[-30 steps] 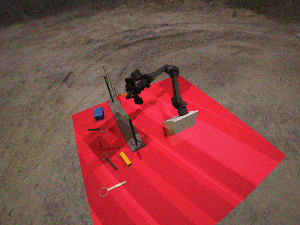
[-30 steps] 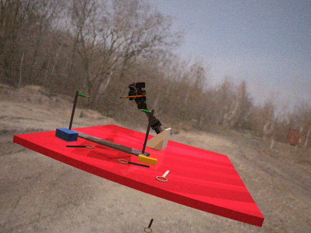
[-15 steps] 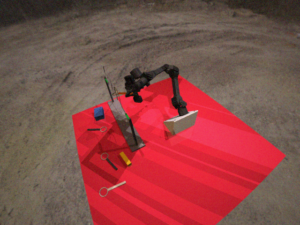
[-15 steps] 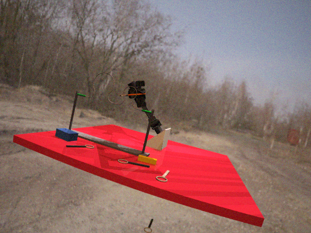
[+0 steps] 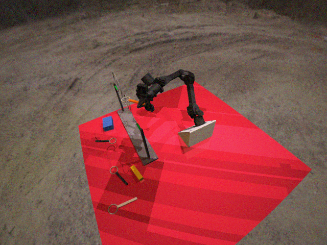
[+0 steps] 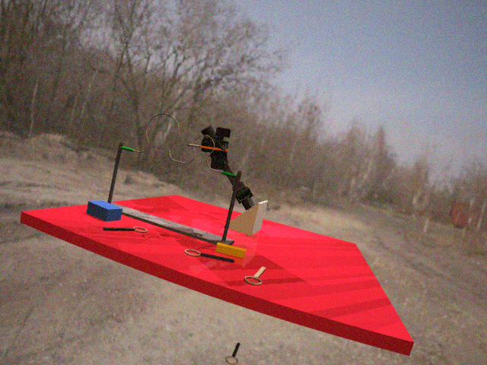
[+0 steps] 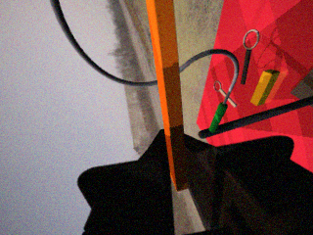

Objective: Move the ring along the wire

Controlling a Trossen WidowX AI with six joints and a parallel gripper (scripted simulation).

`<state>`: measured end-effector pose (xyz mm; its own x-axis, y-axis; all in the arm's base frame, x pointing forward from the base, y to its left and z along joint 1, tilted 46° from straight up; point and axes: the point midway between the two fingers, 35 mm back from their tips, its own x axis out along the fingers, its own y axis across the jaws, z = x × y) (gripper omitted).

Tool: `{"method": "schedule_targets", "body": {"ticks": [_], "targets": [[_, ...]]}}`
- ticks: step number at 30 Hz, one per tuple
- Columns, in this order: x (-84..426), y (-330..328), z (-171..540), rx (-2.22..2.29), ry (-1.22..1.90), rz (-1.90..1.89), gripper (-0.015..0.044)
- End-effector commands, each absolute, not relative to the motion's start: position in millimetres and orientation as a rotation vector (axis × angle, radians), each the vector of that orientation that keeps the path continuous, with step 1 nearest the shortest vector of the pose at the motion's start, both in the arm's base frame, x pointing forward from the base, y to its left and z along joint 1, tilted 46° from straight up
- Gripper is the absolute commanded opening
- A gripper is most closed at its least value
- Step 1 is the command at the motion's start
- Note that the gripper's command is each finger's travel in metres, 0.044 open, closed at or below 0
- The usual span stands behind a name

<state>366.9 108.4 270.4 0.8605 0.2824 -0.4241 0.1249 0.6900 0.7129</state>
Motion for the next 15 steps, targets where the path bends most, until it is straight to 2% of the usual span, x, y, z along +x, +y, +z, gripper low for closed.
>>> {"method": "schedule_targets", "body": {"ticks": [1,15], "targets": [[368,105,268,0.726,0.542,0.073,-0.015],[368,90,257,0.431,0.542,-0.006,-0.015]]}}
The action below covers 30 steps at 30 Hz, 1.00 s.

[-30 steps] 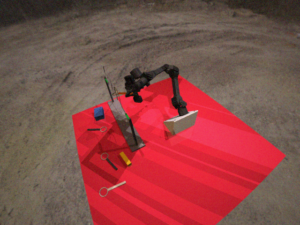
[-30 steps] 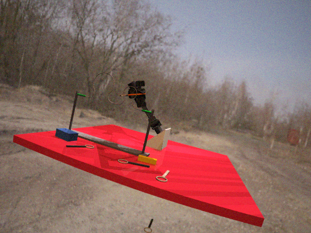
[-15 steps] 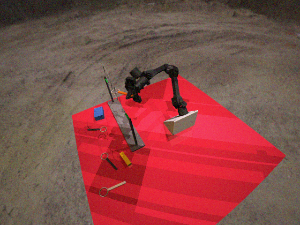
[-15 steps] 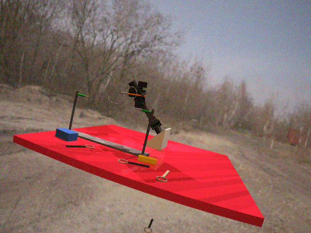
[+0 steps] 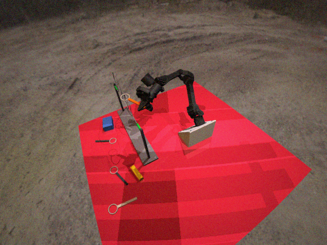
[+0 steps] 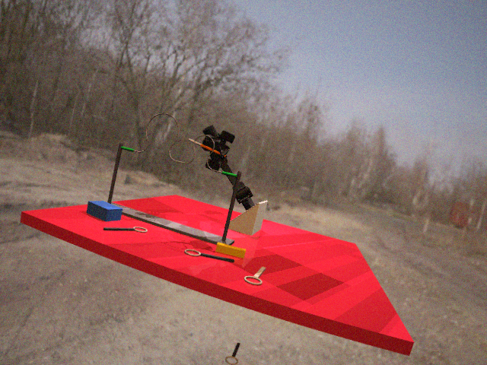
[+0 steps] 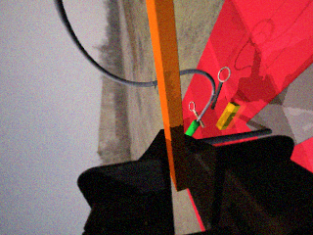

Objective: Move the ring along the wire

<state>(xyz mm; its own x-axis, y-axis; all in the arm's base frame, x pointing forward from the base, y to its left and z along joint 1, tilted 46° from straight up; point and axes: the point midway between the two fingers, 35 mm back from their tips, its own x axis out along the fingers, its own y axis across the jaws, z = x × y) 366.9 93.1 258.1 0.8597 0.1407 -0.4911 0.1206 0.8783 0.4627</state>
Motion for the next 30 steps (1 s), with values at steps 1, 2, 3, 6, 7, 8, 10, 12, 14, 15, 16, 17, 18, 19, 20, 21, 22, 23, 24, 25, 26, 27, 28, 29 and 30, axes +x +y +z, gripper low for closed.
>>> {"method": "schedule_targets", "body": {"ticks": [1,2,3,6,7,8,10,12,14,15,16,17,18,19,20,21,22,23,24,25,26,27,28,29,30], "targets": [[368,88,256,0.41,0.541,-0.012,-0.015],[368,87,255,0.389,0.541,-0.017,-0.015],[368,86,255,0.368,0.54,-0.023,-0.015],[368,82,253,0.304,0.539,-0.039,-0.015],[368,81,253,0.283,0.538,-0.045,-0.015],[368,79,252,0.262,0.538,-0.05,-0.015],[368,77,251,0.219,0.536,-0.061,-0.015],[368,74,251,0.177,0.535,-0.072,-0.015],[368,71,250,0.134,0.533,-0.083,-0.015],[368,70,250,0.113,0.532,-0.089,-0.015],[368,68,250,0.092,0.531,-0.094,-0.015],[368,67,250,0.07,0.53,-0.1,-0.015],[368,65,249,0.049,0.529,-0.105,-0.015],[368,64,249,0.028,0.528,-0.111,-0.015],[368,63,249,0.007,0.526,-0.116,-0.015],[368,61,249,-0.015,0.525,-0.121,-0.015],[368,60,249,-0.036,0.524,-0.127,-0.015],[368,58,249,-0.057,0.523,-0.132,-0.015],[368,57,249,-0.078,0.521,-0.138,-0.015],[368,55,249,-0.1,0.52,-0.143,-0.015],[368,54,249,-0.121,0.518,-0.148,-0.015],[368,53,249,-0.135,0.517,-0.152,-0.015],[368,52,249,-0.151,0.516,-0.156,-0.015],[368,51,250,-0.169,0.515,-0.161,-0.015],[368,49,250,-0.191,0.513,-0.166,-0.015]]}}
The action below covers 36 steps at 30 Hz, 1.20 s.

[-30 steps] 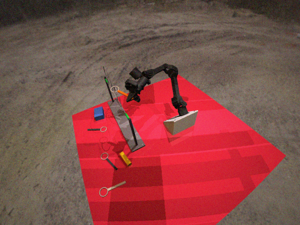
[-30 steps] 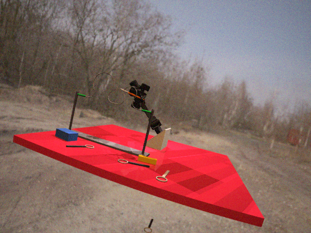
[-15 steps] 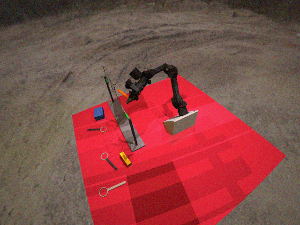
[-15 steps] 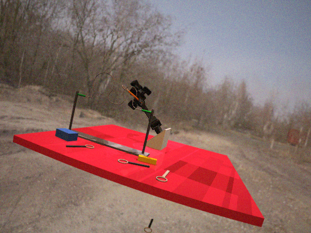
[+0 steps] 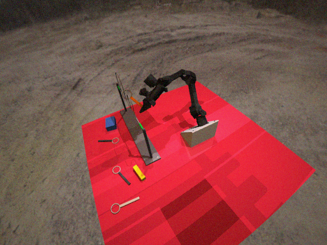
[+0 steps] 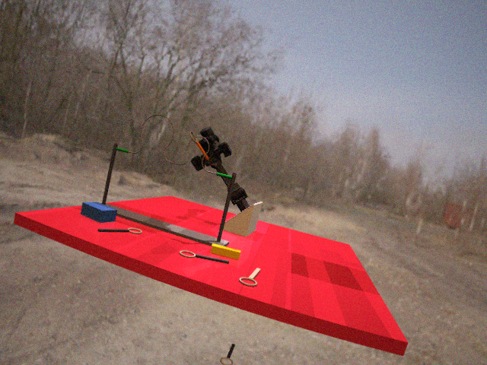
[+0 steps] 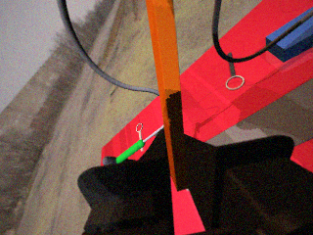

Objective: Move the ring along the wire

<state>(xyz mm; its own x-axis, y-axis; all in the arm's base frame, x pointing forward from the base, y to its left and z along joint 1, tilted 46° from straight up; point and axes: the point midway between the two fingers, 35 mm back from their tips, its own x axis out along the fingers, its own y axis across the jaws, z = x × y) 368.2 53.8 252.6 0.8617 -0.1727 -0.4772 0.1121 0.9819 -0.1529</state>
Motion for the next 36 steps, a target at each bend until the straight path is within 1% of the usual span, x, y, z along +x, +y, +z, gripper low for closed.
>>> {"method": "schedule_targets", "body": {"ticks": [1,36], "targets": [[368,48,250,-0.212,0.511,-0.171,-0.015],[368,6,276,-0.958,0.426,-0.351,-0.015]]}}
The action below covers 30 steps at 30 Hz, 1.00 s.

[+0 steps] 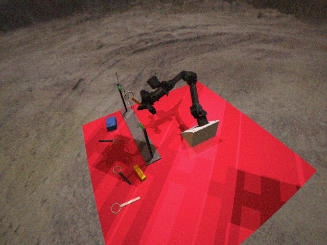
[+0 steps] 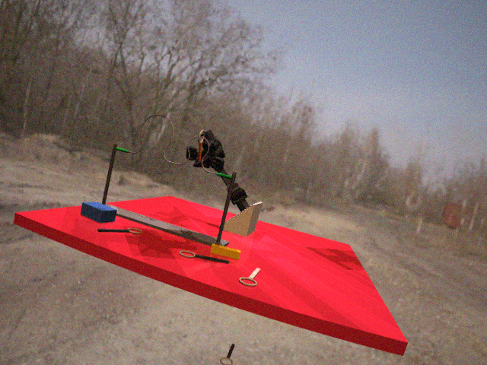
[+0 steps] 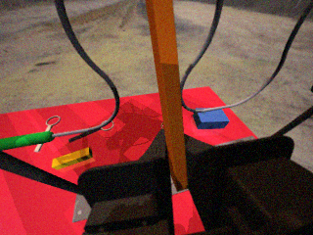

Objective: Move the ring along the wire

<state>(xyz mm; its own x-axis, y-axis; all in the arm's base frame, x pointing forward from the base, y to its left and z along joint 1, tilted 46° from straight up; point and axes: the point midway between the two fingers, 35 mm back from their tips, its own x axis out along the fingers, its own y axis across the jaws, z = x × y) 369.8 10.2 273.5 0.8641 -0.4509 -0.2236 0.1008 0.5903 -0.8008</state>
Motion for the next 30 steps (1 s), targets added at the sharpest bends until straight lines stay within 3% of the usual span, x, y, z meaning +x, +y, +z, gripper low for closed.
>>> {"method": "schedule_targets", "body": {"ticks": [1,30], "targets": [[368,6,277,-0.979,0.423,-0.356,-0.015],[368,-6,309,-1.493,0.33,-0.471,-0.015]]}}
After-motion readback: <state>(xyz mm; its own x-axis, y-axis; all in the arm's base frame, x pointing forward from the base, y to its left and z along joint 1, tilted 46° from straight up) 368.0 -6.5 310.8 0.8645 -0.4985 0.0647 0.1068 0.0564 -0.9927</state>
